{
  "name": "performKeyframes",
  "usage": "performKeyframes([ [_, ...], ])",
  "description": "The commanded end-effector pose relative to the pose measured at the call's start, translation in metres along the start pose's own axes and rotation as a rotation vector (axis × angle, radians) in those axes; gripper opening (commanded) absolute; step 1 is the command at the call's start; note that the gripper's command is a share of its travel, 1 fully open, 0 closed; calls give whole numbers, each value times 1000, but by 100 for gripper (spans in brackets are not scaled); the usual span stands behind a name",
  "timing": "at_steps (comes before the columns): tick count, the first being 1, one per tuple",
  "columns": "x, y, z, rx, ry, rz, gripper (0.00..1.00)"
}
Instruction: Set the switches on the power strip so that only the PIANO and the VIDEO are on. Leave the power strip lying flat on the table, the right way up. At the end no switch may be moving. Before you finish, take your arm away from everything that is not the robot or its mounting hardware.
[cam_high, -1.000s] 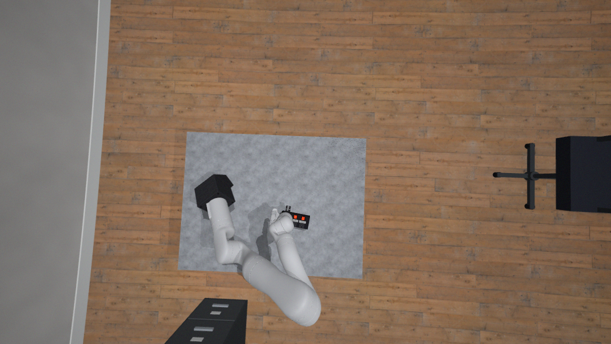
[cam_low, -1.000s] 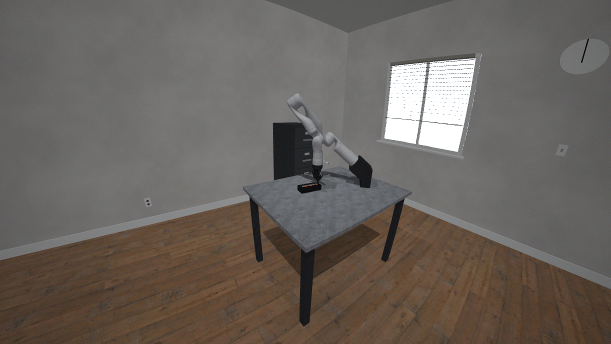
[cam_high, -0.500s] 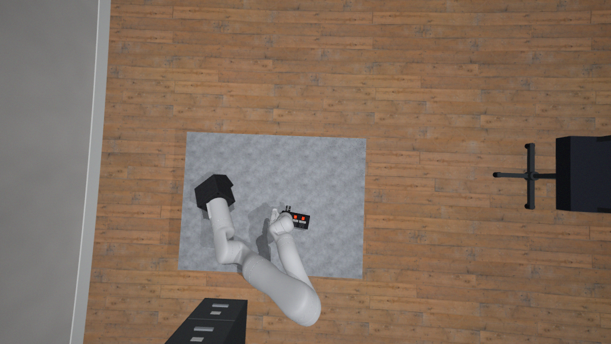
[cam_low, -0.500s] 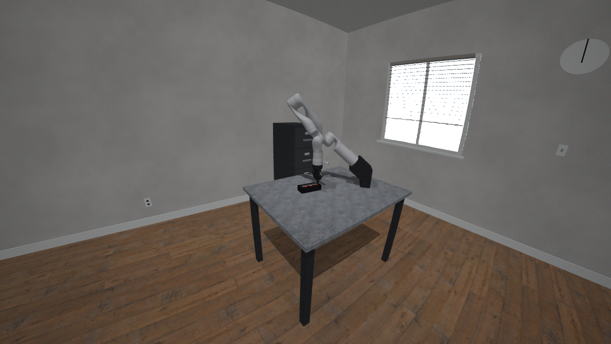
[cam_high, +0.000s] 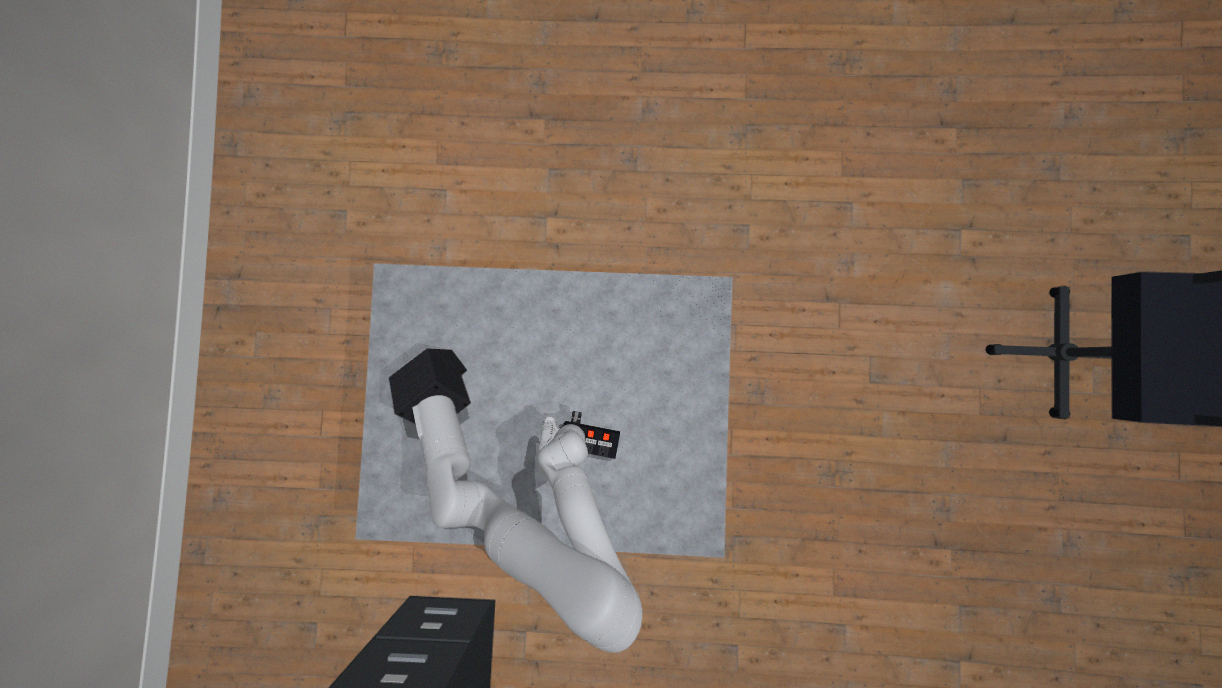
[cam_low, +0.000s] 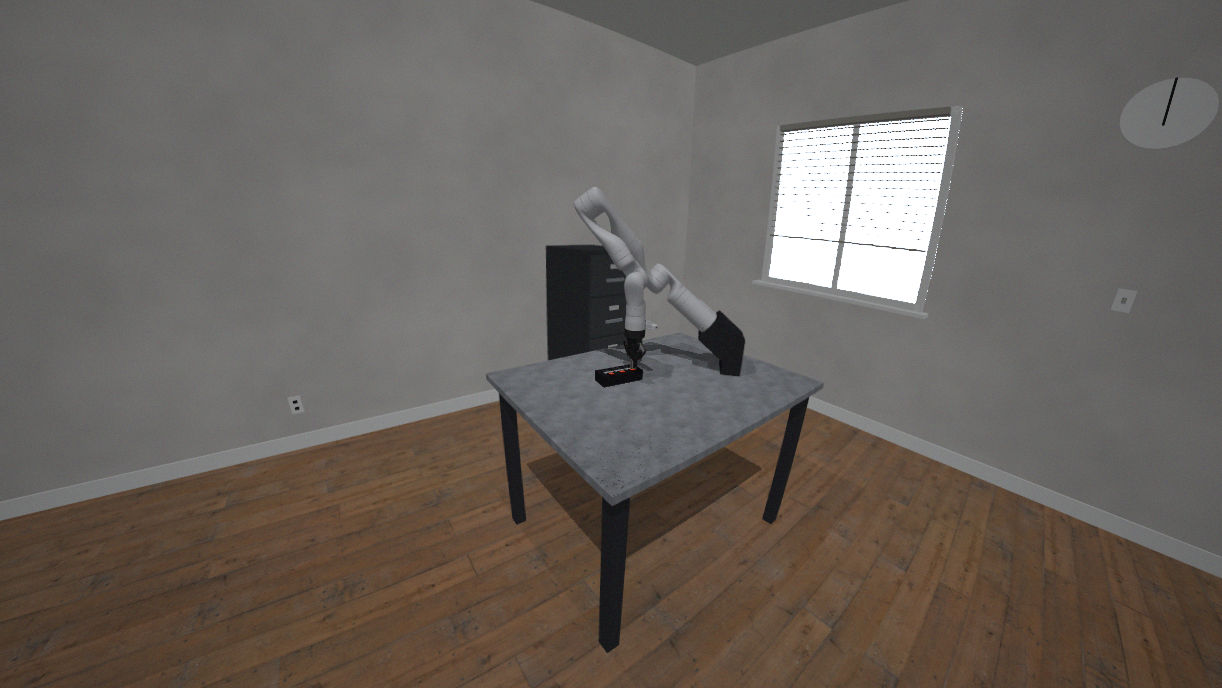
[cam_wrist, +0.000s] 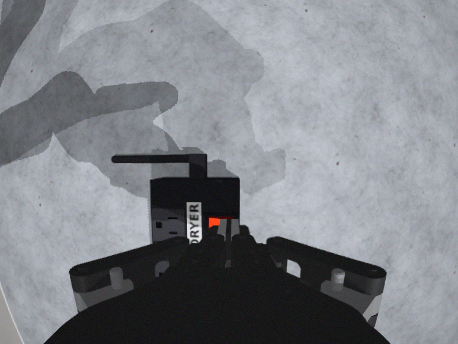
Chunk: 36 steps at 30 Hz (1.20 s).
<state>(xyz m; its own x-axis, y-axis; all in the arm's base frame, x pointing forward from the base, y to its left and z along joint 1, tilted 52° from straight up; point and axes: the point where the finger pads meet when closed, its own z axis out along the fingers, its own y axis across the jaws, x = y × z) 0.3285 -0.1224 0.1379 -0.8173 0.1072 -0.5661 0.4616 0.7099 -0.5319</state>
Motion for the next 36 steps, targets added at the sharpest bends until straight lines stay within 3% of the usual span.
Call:
performKeyframes([
  [1,0,0,0,0,0,0,0],
  [36,0,0,8,2,1,0,0],
])
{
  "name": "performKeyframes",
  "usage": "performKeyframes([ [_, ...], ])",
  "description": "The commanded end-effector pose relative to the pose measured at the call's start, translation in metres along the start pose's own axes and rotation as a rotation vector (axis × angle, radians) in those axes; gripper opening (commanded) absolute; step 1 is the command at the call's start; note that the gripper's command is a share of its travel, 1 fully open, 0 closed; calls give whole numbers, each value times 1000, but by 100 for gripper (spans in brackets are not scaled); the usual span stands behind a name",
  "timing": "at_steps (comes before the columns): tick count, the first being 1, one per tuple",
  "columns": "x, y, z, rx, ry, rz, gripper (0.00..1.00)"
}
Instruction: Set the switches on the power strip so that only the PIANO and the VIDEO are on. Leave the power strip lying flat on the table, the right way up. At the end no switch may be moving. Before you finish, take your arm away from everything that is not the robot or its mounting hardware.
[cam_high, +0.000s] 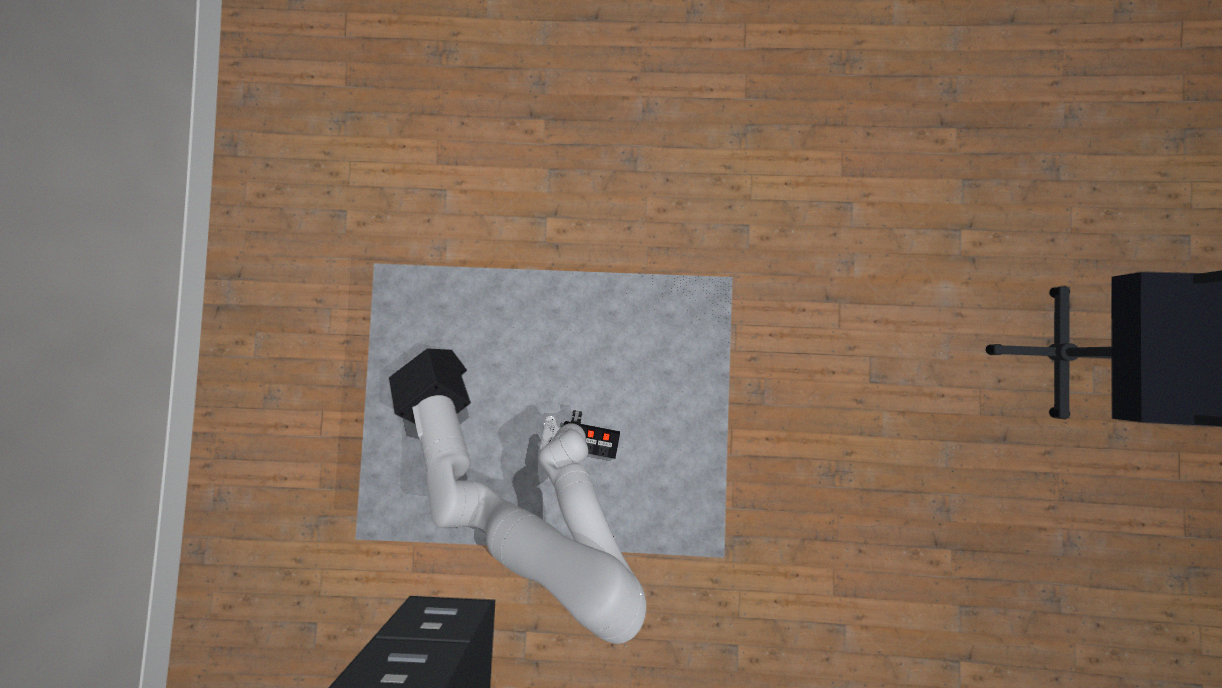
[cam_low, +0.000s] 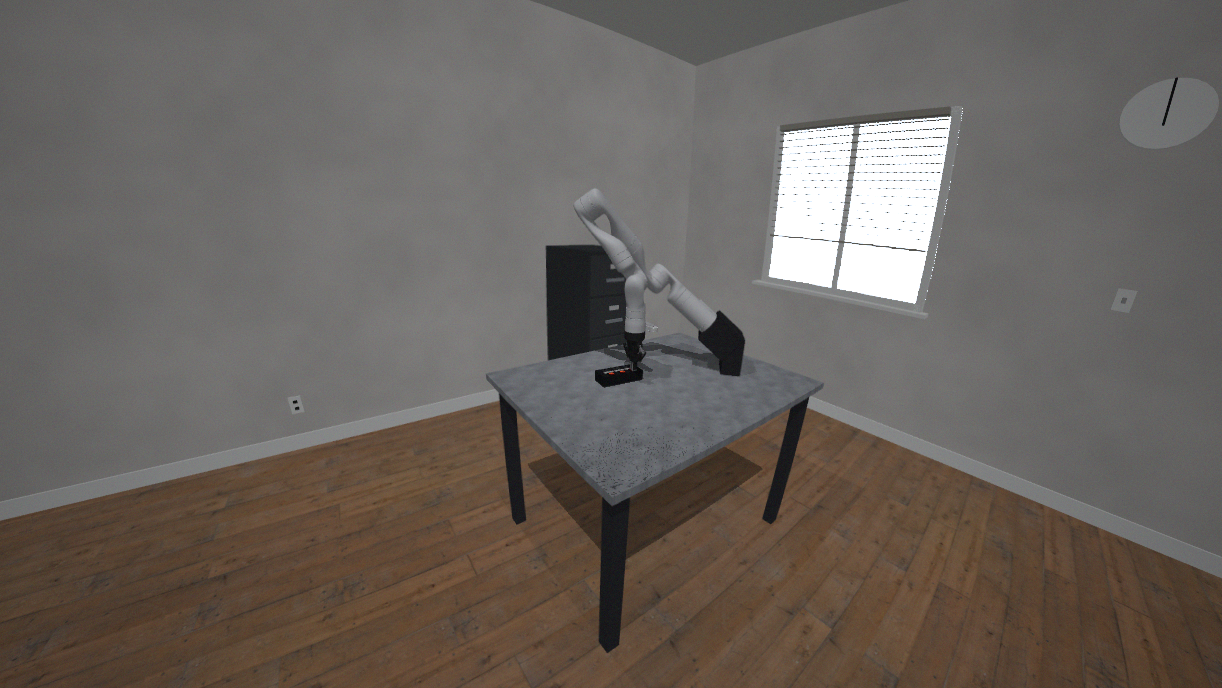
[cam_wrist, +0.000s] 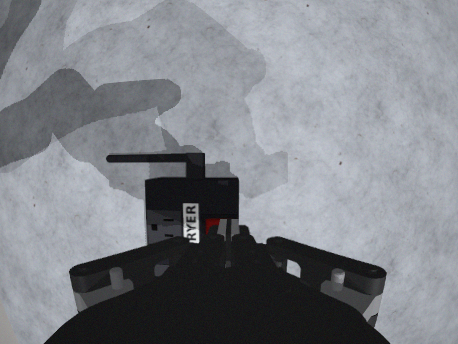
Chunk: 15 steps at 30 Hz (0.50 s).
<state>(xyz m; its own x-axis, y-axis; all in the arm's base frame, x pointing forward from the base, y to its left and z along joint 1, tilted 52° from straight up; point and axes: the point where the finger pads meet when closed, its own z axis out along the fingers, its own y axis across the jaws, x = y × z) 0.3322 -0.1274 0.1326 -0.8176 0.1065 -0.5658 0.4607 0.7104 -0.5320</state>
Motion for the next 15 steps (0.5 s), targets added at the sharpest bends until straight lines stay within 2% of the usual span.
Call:
performKeyframes([
  [1,0,-1,0,2,1,0,0],
  [10,0,-1,-1,1,0,0,0],
  [15,1,-1,-10,-10,-13,11,0],
])
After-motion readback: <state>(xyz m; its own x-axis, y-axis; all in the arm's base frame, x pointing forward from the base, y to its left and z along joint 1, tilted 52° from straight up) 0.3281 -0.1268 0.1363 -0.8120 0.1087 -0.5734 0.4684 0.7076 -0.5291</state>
